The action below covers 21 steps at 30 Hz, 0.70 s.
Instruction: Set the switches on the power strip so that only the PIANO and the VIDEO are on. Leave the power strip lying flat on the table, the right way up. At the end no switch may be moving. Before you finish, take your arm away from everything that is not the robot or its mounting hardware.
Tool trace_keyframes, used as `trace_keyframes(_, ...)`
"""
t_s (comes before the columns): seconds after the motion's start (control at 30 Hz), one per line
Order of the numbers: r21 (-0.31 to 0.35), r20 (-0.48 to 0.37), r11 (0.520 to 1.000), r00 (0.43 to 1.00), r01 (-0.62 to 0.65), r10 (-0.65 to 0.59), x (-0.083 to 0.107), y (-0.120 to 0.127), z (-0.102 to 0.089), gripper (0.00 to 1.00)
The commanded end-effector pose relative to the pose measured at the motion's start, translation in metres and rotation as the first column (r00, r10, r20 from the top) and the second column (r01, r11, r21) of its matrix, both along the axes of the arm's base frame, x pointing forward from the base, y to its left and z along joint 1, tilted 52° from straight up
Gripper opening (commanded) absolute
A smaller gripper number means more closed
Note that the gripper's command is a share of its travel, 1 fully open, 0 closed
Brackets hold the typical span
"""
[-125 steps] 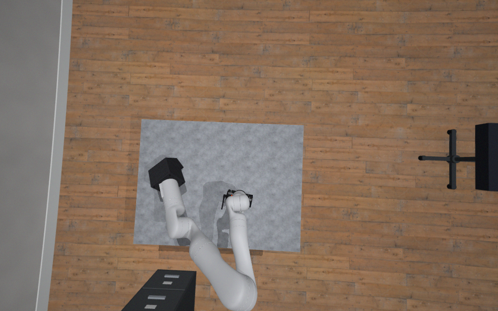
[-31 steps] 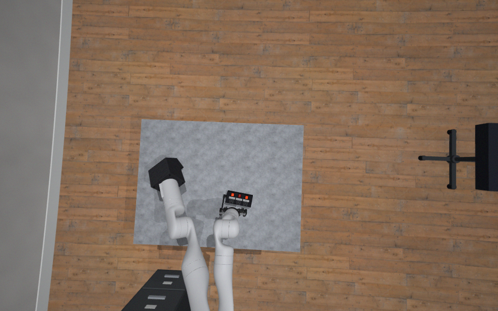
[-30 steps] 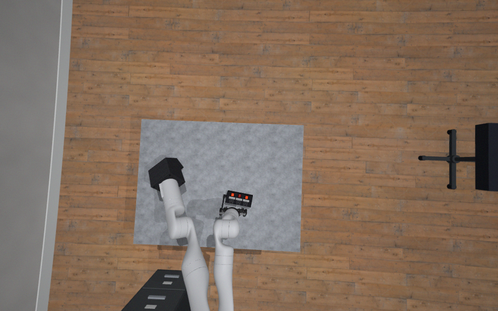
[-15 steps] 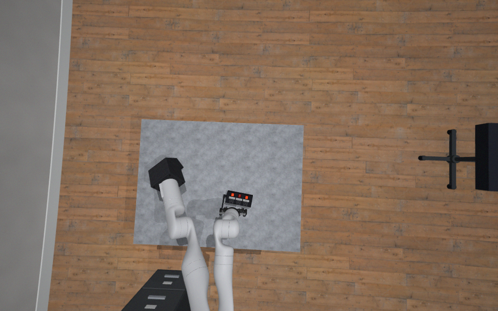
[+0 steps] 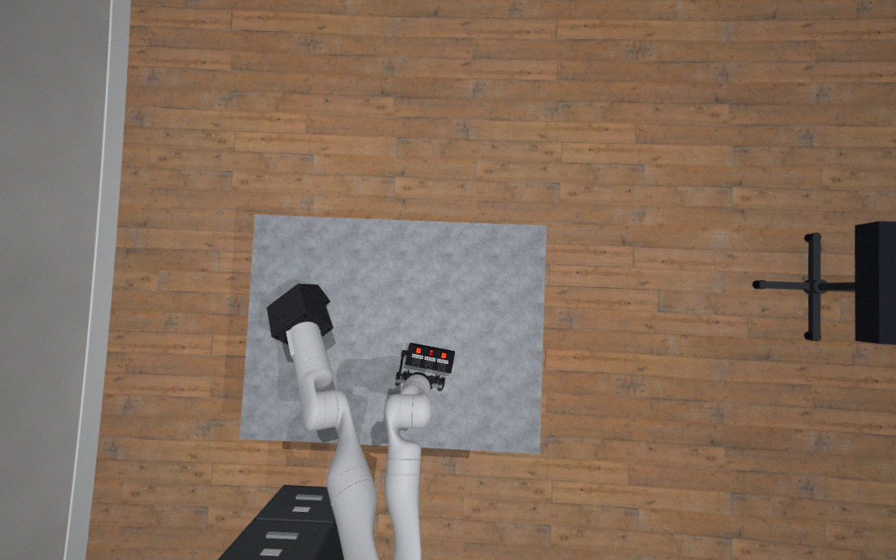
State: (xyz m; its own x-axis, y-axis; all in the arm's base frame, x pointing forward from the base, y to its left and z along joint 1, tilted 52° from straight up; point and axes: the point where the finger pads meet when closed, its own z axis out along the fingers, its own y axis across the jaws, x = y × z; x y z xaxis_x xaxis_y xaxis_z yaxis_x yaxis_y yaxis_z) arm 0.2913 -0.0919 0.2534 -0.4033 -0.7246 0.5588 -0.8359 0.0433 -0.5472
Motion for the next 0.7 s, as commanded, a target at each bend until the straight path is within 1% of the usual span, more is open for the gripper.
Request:
trace_keyframes(0.0, 0.007, 0.017, 1.0, 1.0, 0.016, -0.016, 0.001, 0.0, -0.001, 1.0)
trace_keyframes(0.07, 0.007, 0.017, 1.0, 1.0, 0.016, -0.016, 0.001, 0.0, -0.001, 1.0)
trace_keyframes(0.23, 0.04, 0.075, 0.997, 0.995, 0.067, -0.07, 0.004, 0.0, -0.003, 1.0)
trace_keyframes(0.4, 0.088, 0.147, 0.988, 0.979, 0.129, -0.141, 0.008, -0.001, -0.007, 1.0)
trace_keyframes(0.57, 0.152, 0.228, 0.968, 0.946, 0.199, -0.23, 0.013, -0.001, -0.011, 1.0)
trace_keyframes(0.63, 0.152, 0.228, 0.968, 0.946, 0.199, -0.23, 0.013, -0.001, -0.011, 1.0)
trace_keyframes(0.67, 0.167, 0.245, 0.963, 0.937, 0.213, -0.25, 0.014, -0.001, -0.011, 1.0)
